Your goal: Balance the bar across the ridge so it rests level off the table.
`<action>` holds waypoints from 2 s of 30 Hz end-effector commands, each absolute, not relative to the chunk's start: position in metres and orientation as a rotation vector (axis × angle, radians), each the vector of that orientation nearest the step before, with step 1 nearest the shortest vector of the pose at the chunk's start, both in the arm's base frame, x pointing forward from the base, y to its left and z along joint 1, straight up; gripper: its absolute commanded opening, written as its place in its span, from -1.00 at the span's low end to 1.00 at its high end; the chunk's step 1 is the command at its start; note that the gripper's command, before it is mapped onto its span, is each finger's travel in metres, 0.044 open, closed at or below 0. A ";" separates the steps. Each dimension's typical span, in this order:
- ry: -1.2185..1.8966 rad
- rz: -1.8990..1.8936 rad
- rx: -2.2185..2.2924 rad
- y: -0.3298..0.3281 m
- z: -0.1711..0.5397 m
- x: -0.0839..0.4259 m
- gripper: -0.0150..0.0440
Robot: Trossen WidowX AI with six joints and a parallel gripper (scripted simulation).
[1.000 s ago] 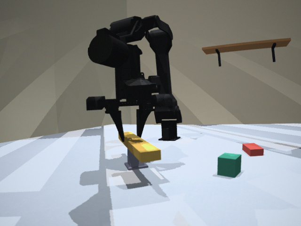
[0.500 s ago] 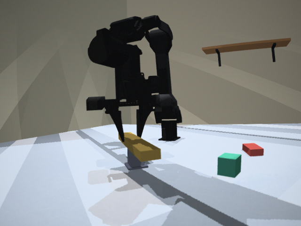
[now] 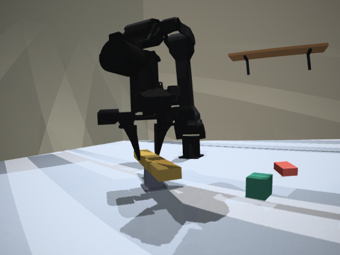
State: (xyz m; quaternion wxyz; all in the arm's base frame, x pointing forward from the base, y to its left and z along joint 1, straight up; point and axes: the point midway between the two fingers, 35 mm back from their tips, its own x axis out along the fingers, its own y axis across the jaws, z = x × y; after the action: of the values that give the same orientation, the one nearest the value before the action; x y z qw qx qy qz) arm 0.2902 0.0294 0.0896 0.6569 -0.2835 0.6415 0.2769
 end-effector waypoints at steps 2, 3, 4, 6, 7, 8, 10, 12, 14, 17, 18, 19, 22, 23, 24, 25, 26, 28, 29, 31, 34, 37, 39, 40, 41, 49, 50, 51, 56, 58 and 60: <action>1.453 0.627 -0.642 0.029 0.090 0.290 -0.49; 1.453 0.627 -0.642 0.029 0.090 0.290 -0.49; 1.453 0.627 -0.642 0.029 0.090 0.290 -0.49; 1.453 0.627 -0.642 0.029 0.090 0.290 -0.49; 1.453 0.627 -0.642 0.029 0.090 0.290 -0.49; 1.453 0.627 -0.642 0.029 0.090 0.290 -0.49; 1.453 0.627 -0.642 0.029 0.090 0.290 -0.49; 1.453 0.627 -0.642 0.029 0.090 0.290 -0.49; 1.453 0.627 -0.642 0.029 0.090 0.290 -0.49; 1.453 0.627 -0.642 0.029 0.090 0.290 -0.49; 1.453 0.627 -0.642 0.029 0.090 0.290 -0.40; 1.453 0.627 -0.642 0.029 0.090 0.290 -0.31; 1.453 0.627 -0.642 0.029 0.090 0.290 -0.05; 1.453 0.627 -0.642 0.029 0.090 0.290 0.04; 1.453 0.627 -0.642 0.029 0.090 0.290 0.07; 1.453 0.627 -0.642 0.029 0.090 0.290 0.07; 1.453 0.627 -0.642 0.029 0.090 0.290 0.07; 1.453 0.627 -0.642 0.029 0.090 0.290 0.07; 1.453 0.627 -0.642 0.029 0.090 0.290 0.07; 1.453 0.627 -0.642 0.029 0.090 0.290 0.07; 1.453 0.627 -0.642 0.029 0.090 0.290 0.07; 1.453 0.627 -0.642 0.029 0.090 0.290 0.07; 1.453 0.627 -0.642 0.029 0.090 0.290 0.08; 1.453 0.627 -0.642 0.029 0.090 0.290 0.08; 1.453 0.627 -0.642 0.029 0.090 0.290 0.08; 1.453 0.627 -0.642 0.029 0.090 0.290 0.08; 1.453 0.627 -0.642 0.029 0.090 0.290 0.08; 1.453 0.627 -0.642 0.029 0.090 0.290 0.08; 1.453 0.627 -0.642 0.029 0.090 0.290 0.09; 1.453 0.627 -0.642 0.029 0.090 0.290 0.09; 1.453 0.627 -0.642 0.029 0.090 0.290 0.09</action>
State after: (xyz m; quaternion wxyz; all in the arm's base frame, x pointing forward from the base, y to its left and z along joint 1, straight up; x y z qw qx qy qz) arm 0.2903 0.0294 0.0896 0.6569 -0.2835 0.6415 0.2769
